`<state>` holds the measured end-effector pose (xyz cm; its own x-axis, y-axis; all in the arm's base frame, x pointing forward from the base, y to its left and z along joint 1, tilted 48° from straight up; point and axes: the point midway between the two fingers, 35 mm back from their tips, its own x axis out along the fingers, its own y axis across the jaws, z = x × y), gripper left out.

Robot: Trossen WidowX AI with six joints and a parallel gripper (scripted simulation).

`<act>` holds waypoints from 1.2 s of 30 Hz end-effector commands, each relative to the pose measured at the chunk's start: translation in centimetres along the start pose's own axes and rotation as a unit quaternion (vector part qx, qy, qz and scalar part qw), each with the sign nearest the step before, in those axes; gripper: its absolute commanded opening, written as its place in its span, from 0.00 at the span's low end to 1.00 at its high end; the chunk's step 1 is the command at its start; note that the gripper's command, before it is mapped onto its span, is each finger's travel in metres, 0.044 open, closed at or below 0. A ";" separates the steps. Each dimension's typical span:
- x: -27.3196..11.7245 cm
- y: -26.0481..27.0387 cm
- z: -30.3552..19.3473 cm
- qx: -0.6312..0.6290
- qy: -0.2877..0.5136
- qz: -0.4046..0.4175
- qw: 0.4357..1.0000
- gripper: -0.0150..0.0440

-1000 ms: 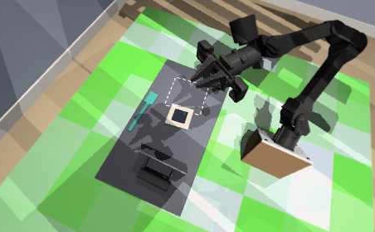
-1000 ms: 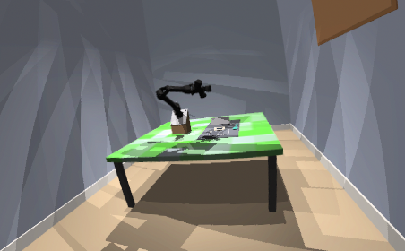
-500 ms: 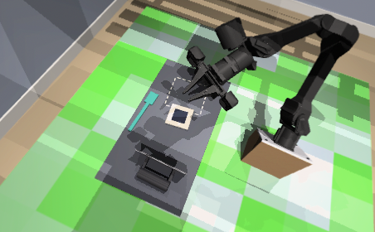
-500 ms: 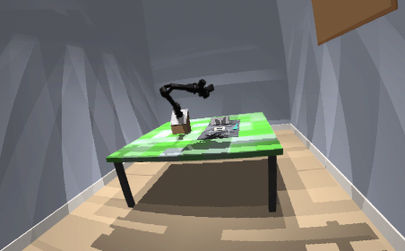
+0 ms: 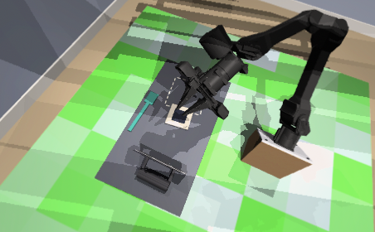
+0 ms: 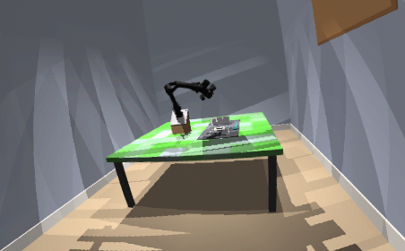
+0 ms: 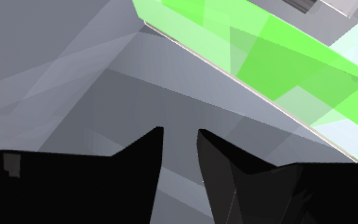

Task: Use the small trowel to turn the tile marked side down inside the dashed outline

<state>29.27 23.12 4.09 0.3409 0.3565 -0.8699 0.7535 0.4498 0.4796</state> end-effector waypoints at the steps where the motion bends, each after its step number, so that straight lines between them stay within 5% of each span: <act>1: 1.1 -0.3 -0.1 -0.063 -0.014 -0.022 0.998 0.42; 19: 5.1 -3.0 0.8 -0.298 -0.045 -0.139 0.943 0.42; 36: 8.4 -6.1 1.6 -0.504 -0.023 -0.255 0.825 0.42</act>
<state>28.39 21.87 -5.72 0.1667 -0.0740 -0.9832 0.0569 0.9962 -0.0653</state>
